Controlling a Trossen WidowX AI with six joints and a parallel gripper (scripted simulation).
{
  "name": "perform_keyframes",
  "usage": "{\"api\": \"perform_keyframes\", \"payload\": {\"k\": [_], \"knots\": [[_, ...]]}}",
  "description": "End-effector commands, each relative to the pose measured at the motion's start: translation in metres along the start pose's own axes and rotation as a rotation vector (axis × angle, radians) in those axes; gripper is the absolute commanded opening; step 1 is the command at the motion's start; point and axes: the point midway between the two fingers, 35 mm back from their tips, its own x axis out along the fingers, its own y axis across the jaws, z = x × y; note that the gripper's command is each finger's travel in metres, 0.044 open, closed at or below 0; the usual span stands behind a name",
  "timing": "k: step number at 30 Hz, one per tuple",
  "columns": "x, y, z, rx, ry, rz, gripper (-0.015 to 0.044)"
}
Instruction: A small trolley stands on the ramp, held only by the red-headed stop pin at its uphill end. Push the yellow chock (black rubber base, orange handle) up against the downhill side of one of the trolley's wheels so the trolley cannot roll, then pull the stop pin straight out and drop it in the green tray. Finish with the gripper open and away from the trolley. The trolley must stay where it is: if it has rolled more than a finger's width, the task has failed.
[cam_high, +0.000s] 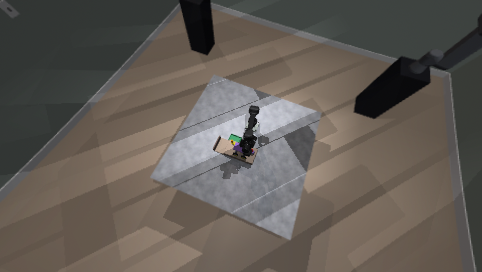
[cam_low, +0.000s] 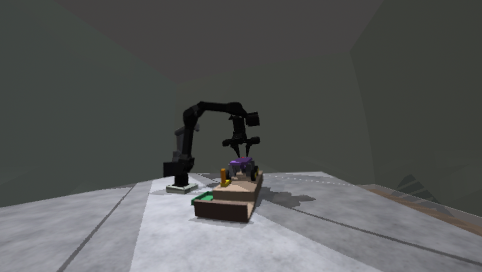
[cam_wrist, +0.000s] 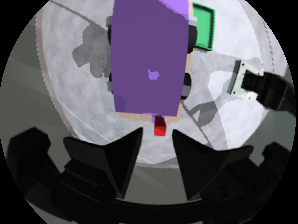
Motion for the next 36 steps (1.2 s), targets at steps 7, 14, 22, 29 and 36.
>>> {"api": "perform_keyframes", "payload": {"k": [7, 14, 22, 29, 36], "knots": [[0.017, 0.000, 0.000, 0.005, -0.001, -0.009, 0.0190], [0.025, 0.000, 0.000, 0.005, -0.001, -0.009, 0.0190], [0.034, -0.002, 0.000, 0.005, -0.001, -0.009, 0.0190], [0.039, -0.003, 0.001, 0.005, -0.001, -0.010, 0.0190], [0.036, -0.001, 0.000, 0.000, 0.004, -0.003, 0.0164]]}}
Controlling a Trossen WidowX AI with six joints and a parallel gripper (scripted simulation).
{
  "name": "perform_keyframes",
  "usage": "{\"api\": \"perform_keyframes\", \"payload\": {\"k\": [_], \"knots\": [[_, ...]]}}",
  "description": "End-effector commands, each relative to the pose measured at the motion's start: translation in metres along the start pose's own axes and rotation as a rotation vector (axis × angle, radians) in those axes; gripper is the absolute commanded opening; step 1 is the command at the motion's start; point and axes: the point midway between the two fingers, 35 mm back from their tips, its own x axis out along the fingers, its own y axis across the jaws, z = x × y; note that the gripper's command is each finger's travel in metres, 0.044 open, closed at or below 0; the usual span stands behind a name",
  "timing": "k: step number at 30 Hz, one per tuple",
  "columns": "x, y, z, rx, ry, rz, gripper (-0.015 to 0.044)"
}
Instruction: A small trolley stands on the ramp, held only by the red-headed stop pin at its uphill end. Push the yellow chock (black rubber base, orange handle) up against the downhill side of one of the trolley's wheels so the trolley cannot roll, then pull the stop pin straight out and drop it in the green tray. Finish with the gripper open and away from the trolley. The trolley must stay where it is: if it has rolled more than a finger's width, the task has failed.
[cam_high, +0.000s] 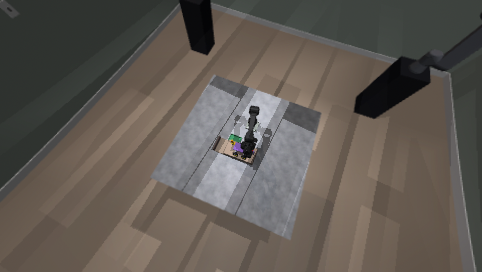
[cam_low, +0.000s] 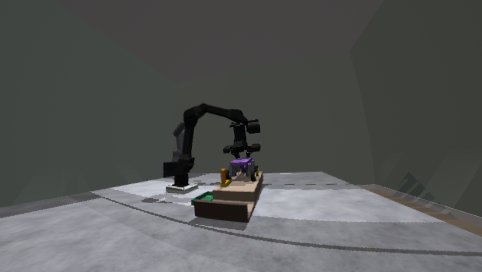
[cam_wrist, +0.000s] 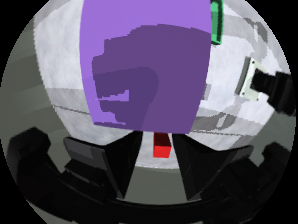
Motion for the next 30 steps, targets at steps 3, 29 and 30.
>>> {"api": "perform_keyframes", "payload": {"k": [3, 29, 30], "knots": [[-0.0002, 0.0001, -0.0001, 0.000, 0.000, 0.000, 0.0085], [-0.0096, -0.0021, -0.0017, 0.005, -0.005, -0.006, 0.0000], [-0.0100, -0.0022, -0.0017, 0.005, -0.005, -0.006, 0.0000]]}}
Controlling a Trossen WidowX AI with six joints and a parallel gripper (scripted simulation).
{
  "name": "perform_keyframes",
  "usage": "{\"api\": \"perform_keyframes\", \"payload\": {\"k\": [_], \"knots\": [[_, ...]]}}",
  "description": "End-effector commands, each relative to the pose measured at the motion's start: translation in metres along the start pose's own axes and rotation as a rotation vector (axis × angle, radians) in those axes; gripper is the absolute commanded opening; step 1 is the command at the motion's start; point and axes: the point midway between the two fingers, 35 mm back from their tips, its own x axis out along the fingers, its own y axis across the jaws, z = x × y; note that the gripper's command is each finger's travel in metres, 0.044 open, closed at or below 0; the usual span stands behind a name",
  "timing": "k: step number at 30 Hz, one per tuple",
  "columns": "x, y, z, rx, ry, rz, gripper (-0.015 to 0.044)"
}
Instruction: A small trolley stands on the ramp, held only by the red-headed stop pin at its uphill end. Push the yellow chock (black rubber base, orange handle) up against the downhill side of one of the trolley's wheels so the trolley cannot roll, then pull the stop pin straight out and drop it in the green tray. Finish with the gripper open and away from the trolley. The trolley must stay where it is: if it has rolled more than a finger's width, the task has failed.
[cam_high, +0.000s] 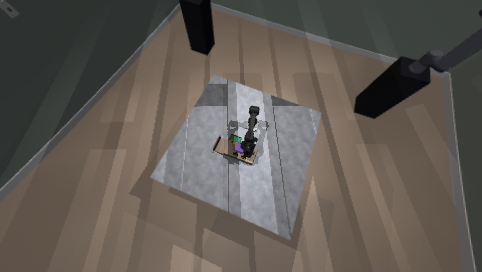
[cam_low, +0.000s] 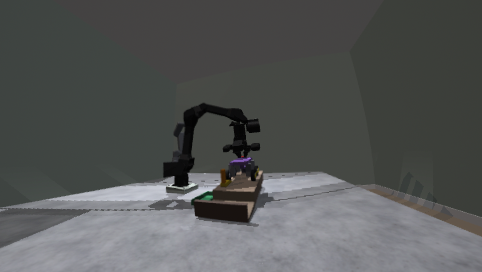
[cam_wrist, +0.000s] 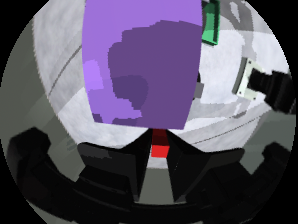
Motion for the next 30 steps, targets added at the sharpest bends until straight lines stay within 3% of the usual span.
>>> {"api": "perform_keyframes", "payload": {"k": [1, 30], "knots": [[-0.006, 0.000, -0.001, 0.002, 0.001, 0.006, 0.0000], [-0.017, 0.000, -0.002, 0.002, 0.001, 0.006, 0.0000]]}}
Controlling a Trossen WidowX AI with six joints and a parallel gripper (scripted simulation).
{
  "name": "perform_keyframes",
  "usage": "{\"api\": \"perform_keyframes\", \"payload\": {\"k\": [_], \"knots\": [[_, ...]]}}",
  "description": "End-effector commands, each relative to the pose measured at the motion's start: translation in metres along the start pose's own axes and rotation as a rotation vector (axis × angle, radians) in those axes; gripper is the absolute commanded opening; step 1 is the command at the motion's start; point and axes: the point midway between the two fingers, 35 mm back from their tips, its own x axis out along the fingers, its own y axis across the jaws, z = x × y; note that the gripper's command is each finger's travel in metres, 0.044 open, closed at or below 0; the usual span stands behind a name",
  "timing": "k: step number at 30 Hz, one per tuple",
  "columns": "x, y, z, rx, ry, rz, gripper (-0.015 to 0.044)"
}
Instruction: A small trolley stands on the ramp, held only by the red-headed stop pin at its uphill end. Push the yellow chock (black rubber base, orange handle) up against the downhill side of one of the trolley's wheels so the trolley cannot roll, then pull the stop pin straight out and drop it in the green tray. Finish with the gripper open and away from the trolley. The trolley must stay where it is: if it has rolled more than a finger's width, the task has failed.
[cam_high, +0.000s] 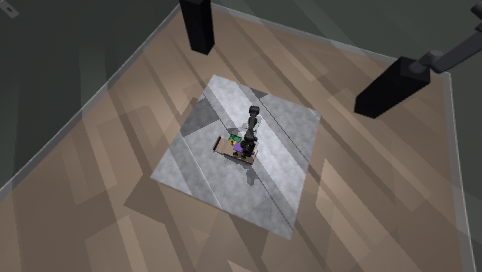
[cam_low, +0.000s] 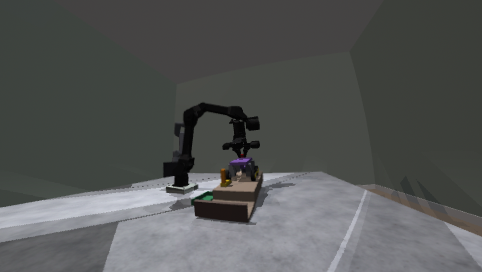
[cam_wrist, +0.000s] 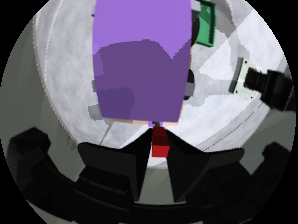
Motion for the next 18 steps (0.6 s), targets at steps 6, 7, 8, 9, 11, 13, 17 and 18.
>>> {"api": "perform_keyframes", "payload": {"k": [6, 7, 8, 9, 11, 13, 17, 18], "knots": [[-0.0075, 0.0003, -0.0016, -0.005, 0.004, 0.007, 0.0000], [-0.0079, 0.0003, -0.0016, -0.005, 0.004, 0.007, 0.0000], [-0.0082, 0.0003, -0.0016, -0.005, 0.004, 0.007, 0.0000], [-0.0086, 0.0003, -0.0017, -0.005, 0.004, 0.007, 0.0000], [-0.0094, 0.0003, -0.0017, -0.005, 0.004, 0.007, 0.0000], [-0.0101, 0.0004, -0.0018, -0.005, 0.004, 0.007, 0.0000], [-0.0115, 0.0004, -0.0019, -0.005, 0.004, 0.007, 0.0000], [-0.0119, 0.0003, -0.0019, -0.005, 0.004, 0.007, 0.0000]]}}
